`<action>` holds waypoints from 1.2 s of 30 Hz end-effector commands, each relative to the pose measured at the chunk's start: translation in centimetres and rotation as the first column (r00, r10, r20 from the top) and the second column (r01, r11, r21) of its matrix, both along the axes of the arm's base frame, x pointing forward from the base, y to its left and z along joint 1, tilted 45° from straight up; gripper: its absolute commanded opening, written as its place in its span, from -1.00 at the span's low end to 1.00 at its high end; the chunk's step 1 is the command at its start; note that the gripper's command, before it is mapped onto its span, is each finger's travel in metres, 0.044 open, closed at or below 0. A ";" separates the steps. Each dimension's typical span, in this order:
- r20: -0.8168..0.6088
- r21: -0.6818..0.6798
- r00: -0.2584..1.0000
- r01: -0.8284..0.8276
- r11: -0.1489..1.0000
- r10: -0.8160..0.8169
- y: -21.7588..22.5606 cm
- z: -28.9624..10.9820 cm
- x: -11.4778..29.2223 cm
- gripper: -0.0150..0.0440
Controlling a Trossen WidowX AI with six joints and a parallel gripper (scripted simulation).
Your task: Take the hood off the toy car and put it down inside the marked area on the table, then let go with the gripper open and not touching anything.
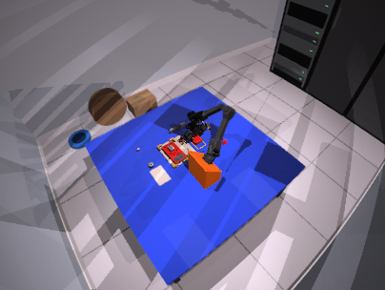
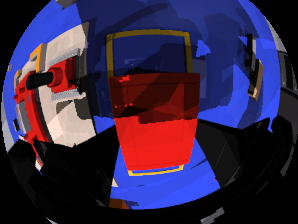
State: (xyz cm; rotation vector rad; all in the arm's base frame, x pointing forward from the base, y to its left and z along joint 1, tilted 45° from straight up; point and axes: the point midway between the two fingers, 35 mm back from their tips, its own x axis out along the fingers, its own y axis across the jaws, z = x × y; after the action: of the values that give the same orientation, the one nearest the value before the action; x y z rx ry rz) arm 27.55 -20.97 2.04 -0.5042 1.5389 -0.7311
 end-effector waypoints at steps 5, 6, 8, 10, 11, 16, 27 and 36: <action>0.001 0.001 1.000 0.000 1.000 0.000 0.4 0.4 0.1 1.00; 0.001 0.002 1.000 0.000 1.000 0.000 0.8 0.8 0.3 1.00; 0.002 0.004 1.000 0.000 1.000 0.000 2.0 1.9 0.5 1.00; 0.003 0.004 1.000 -0.001 1.000 0.001 3.6 3.5 0.8 1.00; 0.003 0.004 1.000 -0.002 1.000 0.002 4.4 4.3 0.8 1.00; 0.003 0.003 1.000 -0.002 1.000 0.002 5.0 5.0 0.8 1.00; 0.003 0.003 1.000 -0.002 1.000 0.002 5.0 5.0 0.8 1.00; 0.003 0.003 1.000 -0.002 1.000 0.002 5.0 5.0 0.8 1.00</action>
State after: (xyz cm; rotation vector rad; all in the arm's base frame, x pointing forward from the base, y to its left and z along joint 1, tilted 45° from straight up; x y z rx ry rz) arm 28.34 -15.91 6.98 -0.5039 1.5386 -0.7212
